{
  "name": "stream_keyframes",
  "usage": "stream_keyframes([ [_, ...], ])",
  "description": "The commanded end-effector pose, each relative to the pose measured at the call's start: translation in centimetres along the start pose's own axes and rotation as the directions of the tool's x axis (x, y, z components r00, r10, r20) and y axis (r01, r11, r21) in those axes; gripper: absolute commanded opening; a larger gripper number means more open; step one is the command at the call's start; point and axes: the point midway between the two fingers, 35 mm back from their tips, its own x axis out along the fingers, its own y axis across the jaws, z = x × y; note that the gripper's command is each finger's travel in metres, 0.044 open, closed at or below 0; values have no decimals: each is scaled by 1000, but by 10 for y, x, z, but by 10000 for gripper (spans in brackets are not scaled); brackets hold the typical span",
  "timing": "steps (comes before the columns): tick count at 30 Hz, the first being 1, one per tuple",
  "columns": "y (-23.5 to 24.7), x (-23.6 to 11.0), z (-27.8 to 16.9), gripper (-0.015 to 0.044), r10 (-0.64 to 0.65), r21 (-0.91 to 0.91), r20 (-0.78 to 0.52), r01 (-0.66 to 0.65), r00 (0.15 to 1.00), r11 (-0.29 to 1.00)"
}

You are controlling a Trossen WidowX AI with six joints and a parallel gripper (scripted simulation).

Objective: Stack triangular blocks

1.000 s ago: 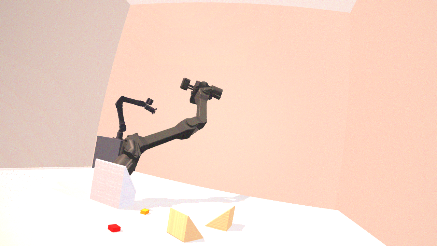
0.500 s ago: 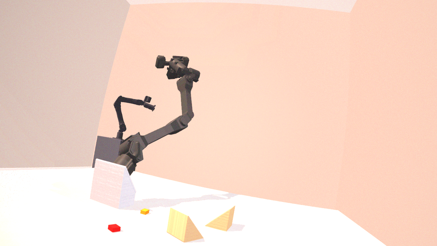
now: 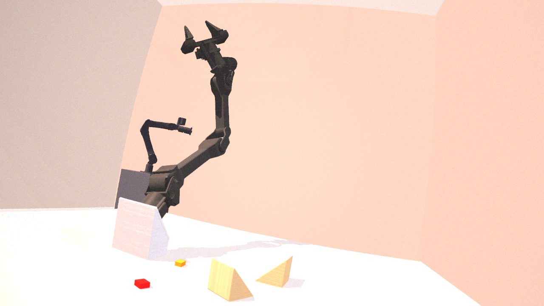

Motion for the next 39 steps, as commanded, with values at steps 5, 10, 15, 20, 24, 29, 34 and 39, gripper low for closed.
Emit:
stream_keyframes([
  [5, -15, 1, -107, 440, -35, -89, -316, 7, 948, 996],
  [10, -24, -13, -167, 440, -61, -181, -486, -32, 872, 983],
  [15, -31, -45, -230, 440, -86, -264, -655, -121, 751, 957],
  [20, -39, -71, -272, 440, -112, -305, -758, -198, 642, 932],
  [24, -53, -111, -324, 440, -157, -331, -867, -310, 474, 891],
  [29, -71, -174, -379, 440, -217, -306, -947, -461, 237, 833],
  [34, -86, -249, -421, 440, -277, -214, -961, -608, -11, 765],
  [39, -105, -329, -445, 440, -347, -70, -904, -714, -249, 697],
])
